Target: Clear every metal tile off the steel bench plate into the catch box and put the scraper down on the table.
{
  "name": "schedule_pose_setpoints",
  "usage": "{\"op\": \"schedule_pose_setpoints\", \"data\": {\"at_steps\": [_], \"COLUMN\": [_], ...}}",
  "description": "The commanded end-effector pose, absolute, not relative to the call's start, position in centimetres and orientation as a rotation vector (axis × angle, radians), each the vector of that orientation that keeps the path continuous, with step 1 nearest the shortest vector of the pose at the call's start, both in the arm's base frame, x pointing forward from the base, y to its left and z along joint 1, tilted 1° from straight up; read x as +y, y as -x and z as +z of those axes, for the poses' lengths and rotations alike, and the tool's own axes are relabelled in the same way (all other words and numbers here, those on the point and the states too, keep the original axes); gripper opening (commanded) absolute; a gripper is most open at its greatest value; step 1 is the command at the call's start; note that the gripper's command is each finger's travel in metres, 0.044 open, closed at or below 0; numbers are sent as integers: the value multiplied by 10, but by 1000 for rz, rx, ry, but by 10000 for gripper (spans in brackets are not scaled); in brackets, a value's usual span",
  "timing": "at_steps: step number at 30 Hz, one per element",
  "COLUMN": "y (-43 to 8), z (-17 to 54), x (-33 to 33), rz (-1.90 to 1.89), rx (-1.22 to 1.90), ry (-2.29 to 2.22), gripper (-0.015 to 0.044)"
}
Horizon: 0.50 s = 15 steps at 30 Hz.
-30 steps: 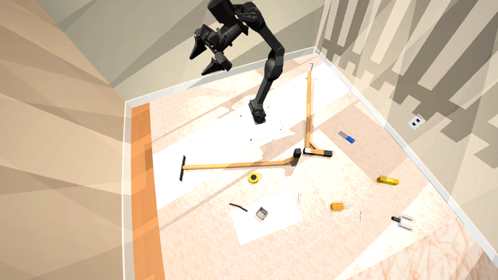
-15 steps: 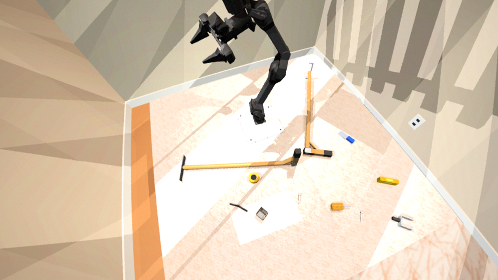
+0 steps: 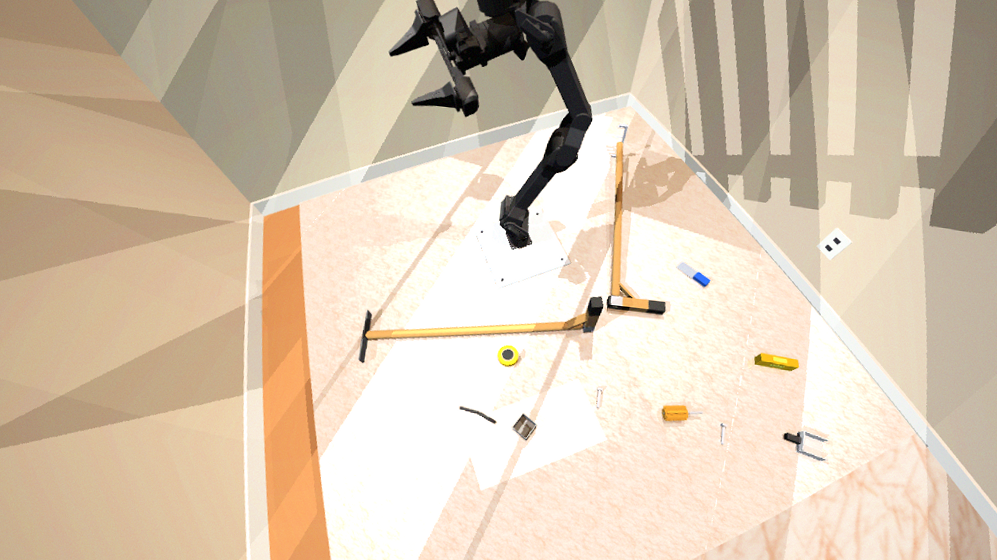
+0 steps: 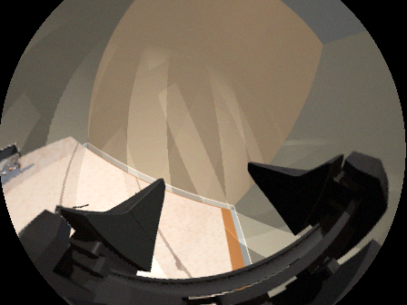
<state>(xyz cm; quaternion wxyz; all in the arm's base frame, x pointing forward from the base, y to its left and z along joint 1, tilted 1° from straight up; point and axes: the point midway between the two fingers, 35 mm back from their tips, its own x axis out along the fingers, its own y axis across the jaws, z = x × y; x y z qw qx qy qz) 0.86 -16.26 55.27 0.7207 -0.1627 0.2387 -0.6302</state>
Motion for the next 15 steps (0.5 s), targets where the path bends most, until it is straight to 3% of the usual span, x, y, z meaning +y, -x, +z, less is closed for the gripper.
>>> {"op": "schedule_pose_setpoints", "data": {"at_steps": [1,15], "y": [-11,-18], "z": [562,586], "x": [-152,-128], "rz": [-1405,-1454], "rx": [543,655], "ry": [442,716], "gripper": [440,440]}}
